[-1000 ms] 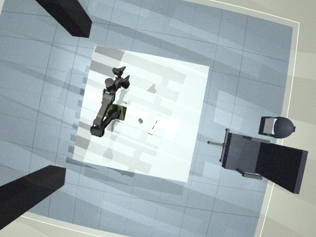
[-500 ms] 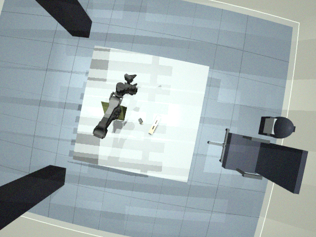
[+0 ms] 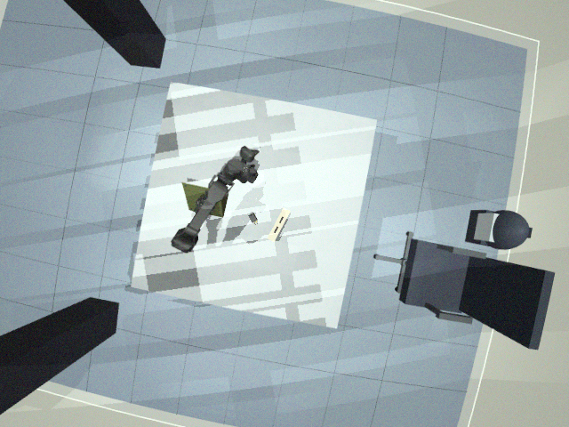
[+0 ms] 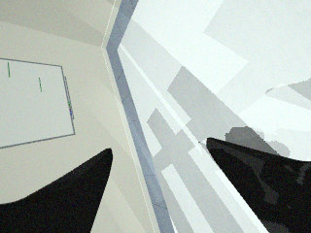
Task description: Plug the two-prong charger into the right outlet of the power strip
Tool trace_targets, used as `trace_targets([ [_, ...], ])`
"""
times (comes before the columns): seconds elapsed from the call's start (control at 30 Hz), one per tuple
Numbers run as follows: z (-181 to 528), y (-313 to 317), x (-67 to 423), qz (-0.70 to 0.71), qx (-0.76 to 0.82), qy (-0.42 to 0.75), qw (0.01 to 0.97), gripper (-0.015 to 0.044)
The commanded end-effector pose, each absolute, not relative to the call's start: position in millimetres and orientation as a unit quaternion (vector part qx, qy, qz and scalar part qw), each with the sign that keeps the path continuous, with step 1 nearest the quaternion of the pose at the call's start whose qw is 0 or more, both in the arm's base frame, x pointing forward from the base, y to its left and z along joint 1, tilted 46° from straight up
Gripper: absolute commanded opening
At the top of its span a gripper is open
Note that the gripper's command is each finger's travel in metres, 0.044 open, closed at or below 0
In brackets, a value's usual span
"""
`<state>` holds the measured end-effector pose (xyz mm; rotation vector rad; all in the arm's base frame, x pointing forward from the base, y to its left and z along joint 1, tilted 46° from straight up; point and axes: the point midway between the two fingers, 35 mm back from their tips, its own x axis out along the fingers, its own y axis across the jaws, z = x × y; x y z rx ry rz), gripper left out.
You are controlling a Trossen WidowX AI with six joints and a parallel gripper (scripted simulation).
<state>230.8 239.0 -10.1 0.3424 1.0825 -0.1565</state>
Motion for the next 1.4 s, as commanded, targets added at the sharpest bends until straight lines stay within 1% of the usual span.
trace_targets([
  [0.0, -9, 219, 239, -0.104, 0.158, 0.507, 0.841, 0.044],
  [0.67, -3, 122, 269, -0.25, 0.131, 0.491, 0.824, 0.044],
  [1.37, 9, 24, 266, -0.39, 0.097, 0.488, 0.775, 0.044],
])
